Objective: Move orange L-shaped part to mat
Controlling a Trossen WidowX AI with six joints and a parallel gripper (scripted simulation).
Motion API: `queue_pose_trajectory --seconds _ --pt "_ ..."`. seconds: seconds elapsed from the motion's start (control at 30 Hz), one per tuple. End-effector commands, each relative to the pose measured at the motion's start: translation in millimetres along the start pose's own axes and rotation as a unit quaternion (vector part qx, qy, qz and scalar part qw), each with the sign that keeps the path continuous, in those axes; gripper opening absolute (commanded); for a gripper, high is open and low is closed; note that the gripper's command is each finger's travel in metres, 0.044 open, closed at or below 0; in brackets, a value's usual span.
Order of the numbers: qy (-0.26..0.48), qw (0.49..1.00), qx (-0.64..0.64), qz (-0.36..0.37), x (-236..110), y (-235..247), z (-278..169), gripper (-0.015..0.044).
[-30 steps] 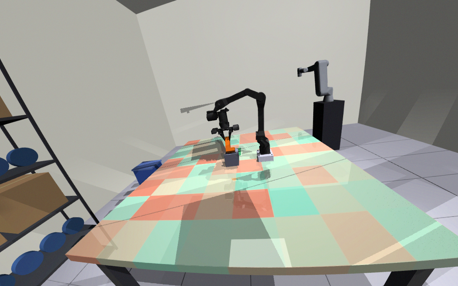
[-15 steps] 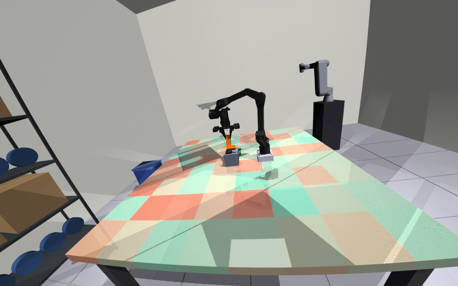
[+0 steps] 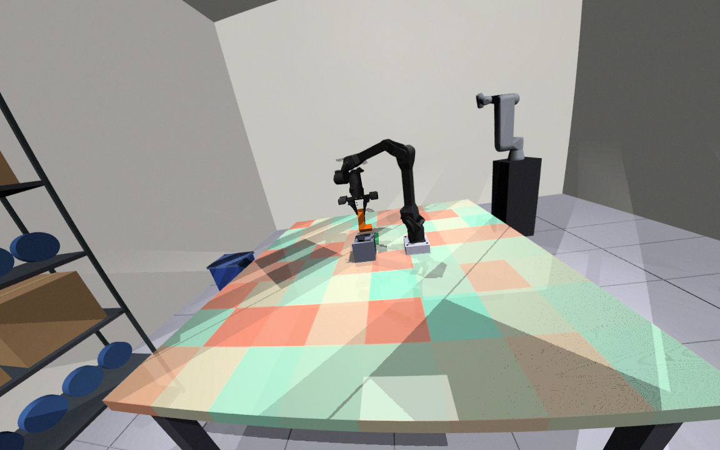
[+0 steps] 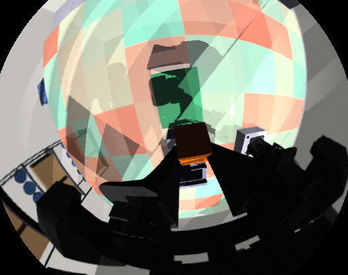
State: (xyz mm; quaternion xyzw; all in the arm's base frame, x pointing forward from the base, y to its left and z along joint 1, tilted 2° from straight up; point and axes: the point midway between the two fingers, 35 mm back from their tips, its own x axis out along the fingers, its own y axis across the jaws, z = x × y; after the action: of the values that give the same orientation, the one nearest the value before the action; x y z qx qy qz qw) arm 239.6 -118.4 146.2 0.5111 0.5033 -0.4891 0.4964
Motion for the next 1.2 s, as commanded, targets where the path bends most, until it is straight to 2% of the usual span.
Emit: queue_pose_trajectory --seconds 0.0,0.47,1.17 --pt "-0.001 1.000 -0.001 0.000 0.3 -0.2 20.2 0.0000" --pt "-0.004 1.000 -0.001 0.000 -0.2 -3.1 71.0 0.0000" --pt "-0.004 1.000 -0.001 0.000 22.2 -3.1 72.2 0.0000"
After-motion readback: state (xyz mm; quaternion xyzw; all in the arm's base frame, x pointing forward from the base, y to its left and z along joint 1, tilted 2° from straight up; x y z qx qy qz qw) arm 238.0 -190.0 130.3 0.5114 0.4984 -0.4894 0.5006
